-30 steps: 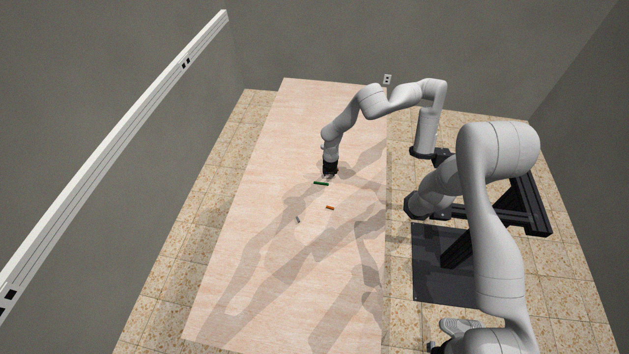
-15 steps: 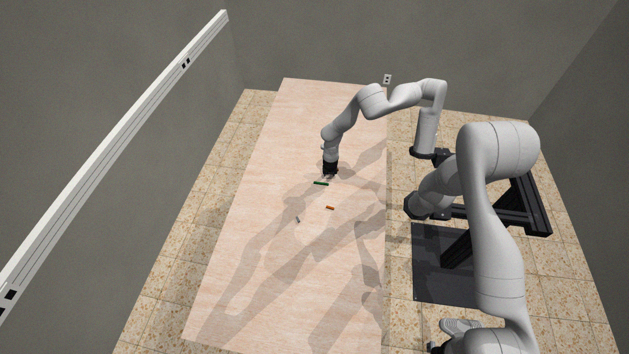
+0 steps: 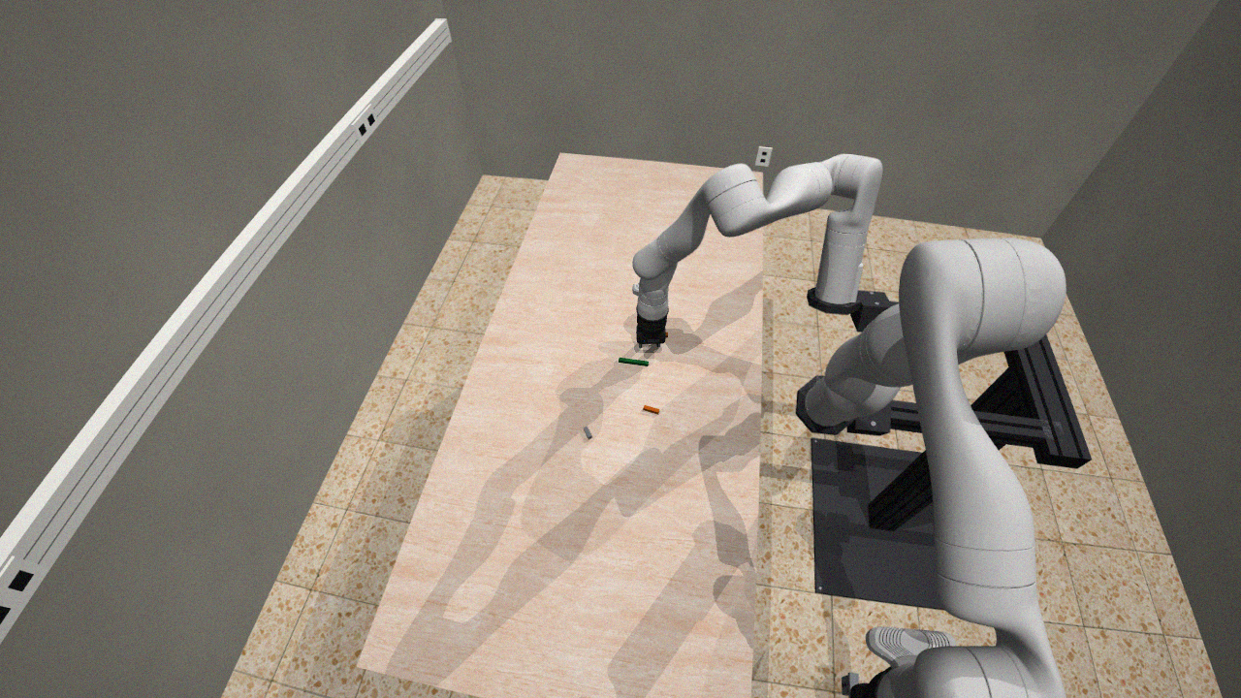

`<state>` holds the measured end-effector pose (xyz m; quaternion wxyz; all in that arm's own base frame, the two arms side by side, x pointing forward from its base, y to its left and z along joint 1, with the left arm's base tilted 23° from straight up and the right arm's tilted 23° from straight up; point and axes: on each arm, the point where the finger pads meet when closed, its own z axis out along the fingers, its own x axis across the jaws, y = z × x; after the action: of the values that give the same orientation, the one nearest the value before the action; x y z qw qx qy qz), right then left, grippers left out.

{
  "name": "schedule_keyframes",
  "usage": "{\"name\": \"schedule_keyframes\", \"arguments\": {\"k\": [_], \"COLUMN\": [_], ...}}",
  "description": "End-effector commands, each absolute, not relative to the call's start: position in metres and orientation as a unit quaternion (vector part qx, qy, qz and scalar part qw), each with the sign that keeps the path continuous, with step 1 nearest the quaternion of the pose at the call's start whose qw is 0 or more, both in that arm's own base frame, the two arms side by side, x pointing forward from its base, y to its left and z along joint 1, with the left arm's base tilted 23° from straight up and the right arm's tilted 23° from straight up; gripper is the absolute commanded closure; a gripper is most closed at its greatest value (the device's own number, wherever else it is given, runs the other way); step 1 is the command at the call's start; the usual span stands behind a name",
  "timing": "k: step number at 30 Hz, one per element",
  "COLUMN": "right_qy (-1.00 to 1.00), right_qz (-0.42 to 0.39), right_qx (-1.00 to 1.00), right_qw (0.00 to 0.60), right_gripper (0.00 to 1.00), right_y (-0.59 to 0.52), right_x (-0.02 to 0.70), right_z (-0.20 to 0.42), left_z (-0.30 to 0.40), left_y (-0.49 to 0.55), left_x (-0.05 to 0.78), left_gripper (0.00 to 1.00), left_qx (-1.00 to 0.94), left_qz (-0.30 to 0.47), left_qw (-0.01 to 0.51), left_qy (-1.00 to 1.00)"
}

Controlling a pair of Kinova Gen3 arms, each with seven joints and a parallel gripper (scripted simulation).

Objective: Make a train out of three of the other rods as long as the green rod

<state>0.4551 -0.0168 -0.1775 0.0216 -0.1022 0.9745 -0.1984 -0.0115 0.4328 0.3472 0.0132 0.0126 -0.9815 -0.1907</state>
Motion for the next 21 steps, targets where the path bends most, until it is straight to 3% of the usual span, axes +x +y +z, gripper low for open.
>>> {"name": "schedule_keyframes", "arguments": {"k": [1, 7, 8, 21], "right_qy": [0.975, 0.975, 0.975, 0.975], "right_qz": [-0.198, -0.198, -0.198, -0.198], "right_qx": [-0.102, -0.102, -0.102, -0.102], "right_qw": [0.022, 0.022, 0.022, 0.022], "right_gripper": [0.13, 0.13, 0.43, 0.43], "right_y": [-0.0162, -0.0162, -0.0162, -0.0162], "right_x": [0.4557, 0.4557, 0.4557, 0.4557], "right_z": [-0.1769, -0.1769, -0.1769, -0.1769], "left_z": [0.3479, 0.3479, 0.3479, 0.3479], "left_y": [0.4329, 0.4329, 0.4329, 0.4329], "left_x": [-0.0117, -0.0117, -0.0117, -0.0117], "left_gripper": [0.0, 0.0, 0.0, 0.0], "left_qx": [0.013, 0.013, 0.013, 0.013], "left_qz": [-0.192, -0.192, -0.192, -0.192], "left_qw": [0.013, 0.013, 0.013, 0.013], "left_qy": [-0.981, -0.981, -0.981, -0.981]}}
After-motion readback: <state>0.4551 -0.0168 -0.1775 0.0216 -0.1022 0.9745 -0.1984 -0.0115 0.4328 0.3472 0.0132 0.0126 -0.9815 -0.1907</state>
